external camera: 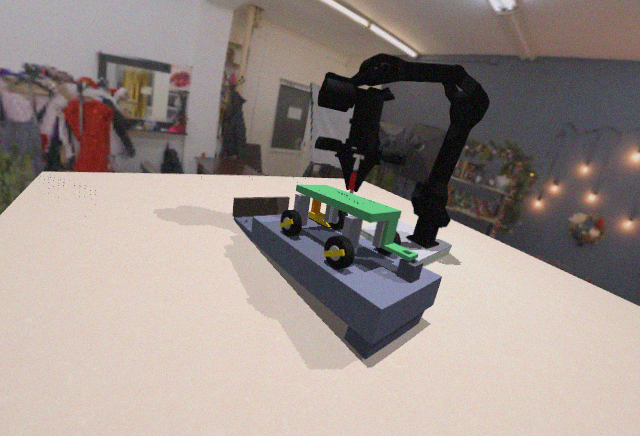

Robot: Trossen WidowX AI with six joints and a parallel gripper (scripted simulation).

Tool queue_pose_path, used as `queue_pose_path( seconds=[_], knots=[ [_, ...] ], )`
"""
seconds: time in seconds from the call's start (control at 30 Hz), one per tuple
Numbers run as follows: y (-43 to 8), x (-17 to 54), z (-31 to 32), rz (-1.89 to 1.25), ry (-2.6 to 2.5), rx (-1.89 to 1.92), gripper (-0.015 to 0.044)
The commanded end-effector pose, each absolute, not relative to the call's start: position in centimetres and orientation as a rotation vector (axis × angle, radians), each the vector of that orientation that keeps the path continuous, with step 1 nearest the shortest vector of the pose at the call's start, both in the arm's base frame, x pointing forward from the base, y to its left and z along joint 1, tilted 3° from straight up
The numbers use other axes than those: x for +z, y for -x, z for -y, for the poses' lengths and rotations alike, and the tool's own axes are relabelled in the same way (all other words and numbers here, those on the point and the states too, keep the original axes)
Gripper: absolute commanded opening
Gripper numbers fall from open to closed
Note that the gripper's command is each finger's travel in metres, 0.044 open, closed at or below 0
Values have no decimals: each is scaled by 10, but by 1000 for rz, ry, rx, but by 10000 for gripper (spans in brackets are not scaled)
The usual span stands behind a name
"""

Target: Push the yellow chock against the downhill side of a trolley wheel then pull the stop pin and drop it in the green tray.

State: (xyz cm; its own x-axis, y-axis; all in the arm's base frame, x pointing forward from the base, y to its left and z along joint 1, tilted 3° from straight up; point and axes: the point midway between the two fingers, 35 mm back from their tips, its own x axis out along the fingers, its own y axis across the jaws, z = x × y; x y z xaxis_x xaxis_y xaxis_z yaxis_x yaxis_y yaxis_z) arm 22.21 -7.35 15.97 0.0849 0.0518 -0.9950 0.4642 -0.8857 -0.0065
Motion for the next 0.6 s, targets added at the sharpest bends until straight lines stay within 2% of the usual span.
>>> queue_pose_path(
  seconds=[0.0, 0.33, 0.57],
  knots=[
    [-222, 160, 73, -392, -2107, -1936, 0],
    [-223, 160, 71, -54, -2237, -2094, 0],
    [-223, 160, 71, -30, -2245, -2102, 0]
  ],
)
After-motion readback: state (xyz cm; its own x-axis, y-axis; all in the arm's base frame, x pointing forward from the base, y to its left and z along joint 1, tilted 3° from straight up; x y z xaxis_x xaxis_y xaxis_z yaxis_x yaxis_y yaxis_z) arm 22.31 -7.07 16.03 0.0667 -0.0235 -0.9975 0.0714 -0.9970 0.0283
